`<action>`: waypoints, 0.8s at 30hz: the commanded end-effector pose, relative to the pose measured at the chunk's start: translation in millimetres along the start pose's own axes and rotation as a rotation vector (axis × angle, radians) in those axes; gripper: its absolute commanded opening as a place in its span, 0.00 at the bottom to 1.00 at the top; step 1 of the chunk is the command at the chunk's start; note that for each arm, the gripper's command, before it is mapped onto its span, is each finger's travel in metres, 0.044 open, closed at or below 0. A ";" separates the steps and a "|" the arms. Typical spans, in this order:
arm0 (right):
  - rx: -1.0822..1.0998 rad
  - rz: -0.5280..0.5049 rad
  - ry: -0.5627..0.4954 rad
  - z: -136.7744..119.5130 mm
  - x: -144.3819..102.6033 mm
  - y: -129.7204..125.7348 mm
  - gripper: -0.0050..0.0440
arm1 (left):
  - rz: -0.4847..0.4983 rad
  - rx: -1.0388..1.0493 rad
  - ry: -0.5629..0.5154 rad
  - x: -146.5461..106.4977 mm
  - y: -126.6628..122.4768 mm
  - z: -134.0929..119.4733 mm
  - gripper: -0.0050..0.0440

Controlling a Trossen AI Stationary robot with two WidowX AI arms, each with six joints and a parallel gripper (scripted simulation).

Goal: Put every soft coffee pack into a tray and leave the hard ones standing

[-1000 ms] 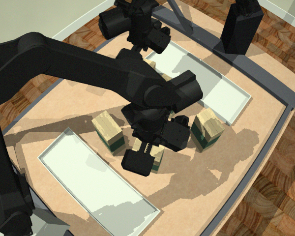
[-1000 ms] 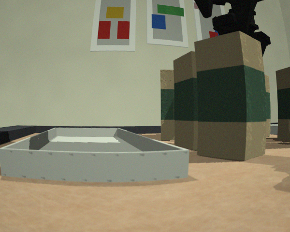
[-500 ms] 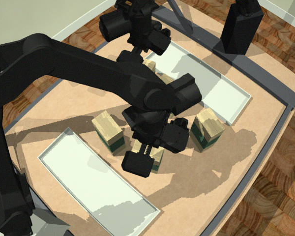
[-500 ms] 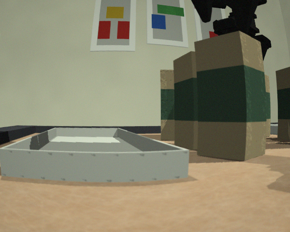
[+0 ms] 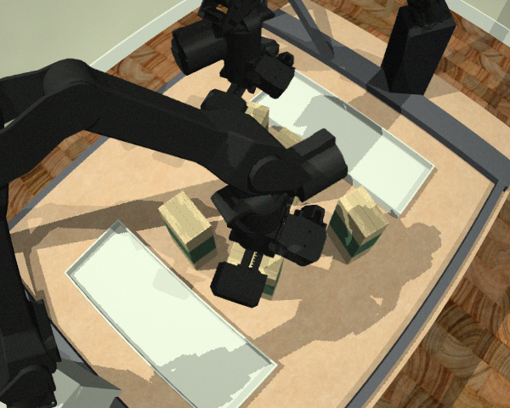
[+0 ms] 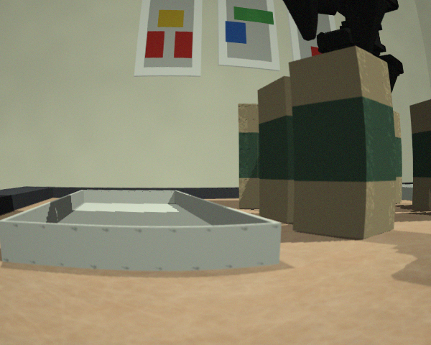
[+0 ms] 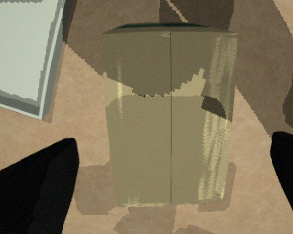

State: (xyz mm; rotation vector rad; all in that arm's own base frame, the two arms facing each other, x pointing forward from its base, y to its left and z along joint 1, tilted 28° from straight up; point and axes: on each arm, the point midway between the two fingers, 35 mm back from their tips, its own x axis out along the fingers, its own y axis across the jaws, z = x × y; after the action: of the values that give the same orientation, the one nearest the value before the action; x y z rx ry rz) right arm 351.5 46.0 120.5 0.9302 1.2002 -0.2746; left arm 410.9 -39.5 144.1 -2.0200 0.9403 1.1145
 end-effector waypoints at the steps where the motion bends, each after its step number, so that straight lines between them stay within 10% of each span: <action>1: -0.001 0.013 -0.013 1.8 0.4 3.5 0.86 | -0.018 0.003 0.008 -1.8 -1.8 -2.8 0.85; 24: -0.001 0.013 -0.012 2.0 28.5 3.7 0.86 | -0.017 0.003 0.009 26.2 -1.9 -2.7 0.85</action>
State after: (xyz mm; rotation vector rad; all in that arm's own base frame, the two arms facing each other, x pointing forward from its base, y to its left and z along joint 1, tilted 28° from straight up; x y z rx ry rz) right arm 362.2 53.4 98.5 0.9310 1.1941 -0.2717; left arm 421.5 -46.9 123.5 -2.0242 0.9351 1.1037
